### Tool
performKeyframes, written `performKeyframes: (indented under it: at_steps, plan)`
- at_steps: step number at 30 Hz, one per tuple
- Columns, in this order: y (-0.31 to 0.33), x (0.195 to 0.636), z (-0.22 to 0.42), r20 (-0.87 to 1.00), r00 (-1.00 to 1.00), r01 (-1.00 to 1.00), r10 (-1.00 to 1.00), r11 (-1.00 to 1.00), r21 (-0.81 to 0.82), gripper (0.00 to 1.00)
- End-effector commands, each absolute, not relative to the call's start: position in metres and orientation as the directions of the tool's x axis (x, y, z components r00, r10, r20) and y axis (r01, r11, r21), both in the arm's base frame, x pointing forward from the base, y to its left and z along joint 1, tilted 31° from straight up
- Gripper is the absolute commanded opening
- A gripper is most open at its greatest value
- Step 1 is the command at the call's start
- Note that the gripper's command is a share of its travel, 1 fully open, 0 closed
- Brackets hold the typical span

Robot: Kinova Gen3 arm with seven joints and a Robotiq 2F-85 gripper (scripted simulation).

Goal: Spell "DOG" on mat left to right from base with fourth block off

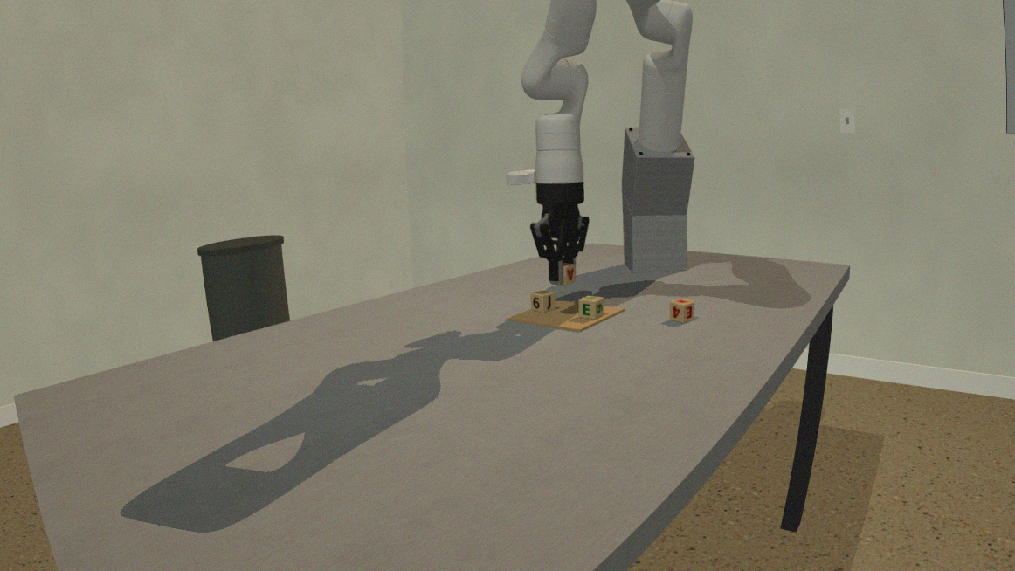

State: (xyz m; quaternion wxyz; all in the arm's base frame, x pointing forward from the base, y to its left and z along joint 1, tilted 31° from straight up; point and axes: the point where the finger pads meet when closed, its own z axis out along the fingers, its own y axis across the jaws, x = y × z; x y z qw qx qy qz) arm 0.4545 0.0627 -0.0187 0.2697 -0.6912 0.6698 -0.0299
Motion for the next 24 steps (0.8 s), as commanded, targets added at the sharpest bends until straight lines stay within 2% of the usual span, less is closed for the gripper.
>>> performKeyframes:
  at_steps: [1,9,24]
  plan:
    - [0.072,0.459,-0.035,-0.321,0.114,-0.910,-0.940,0.031,-0.413,0.26]
    - [0.082,0.467,-0.058,-0.322,0.124,-0.912,-0.939,0.020,-0.410,0.26]
    - [0.083,0.465,-0.061,-0.322,0.121,-0.914,-0.939,0.021,-0.406,0.26]
